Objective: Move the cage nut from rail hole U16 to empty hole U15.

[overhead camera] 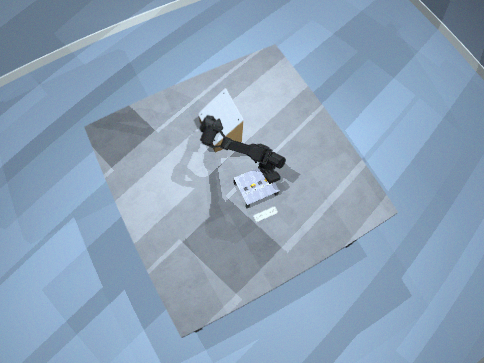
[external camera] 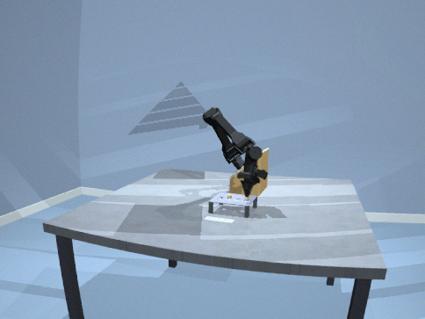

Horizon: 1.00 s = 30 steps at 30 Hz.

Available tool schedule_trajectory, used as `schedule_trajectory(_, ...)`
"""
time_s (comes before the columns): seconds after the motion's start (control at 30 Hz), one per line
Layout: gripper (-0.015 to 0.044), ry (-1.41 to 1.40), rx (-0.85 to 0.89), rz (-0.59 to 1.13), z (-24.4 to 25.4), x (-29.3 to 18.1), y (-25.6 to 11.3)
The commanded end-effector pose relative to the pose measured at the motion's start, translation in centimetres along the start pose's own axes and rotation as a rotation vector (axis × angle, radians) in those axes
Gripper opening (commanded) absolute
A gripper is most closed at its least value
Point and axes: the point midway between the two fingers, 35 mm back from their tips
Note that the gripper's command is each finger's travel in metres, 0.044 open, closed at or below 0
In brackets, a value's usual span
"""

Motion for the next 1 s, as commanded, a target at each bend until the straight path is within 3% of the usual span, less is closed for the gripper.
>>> schedule_trajectory(0.0,0.0027,-0.002,-0.007,0.005,-0.04,-0.09,-0.05)
schedule_trajectory(0.97,0.0027,-0.003,-0.045,0.010,0.20,-0.07,-0.02)
Point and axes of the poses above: the point midway between the two fingers, 35 mm back from their tips, its own y axis out along the fingers, its own z axis across the jaws, x = y × z, and after that the axes turned 8 degrees about -y, right-handed
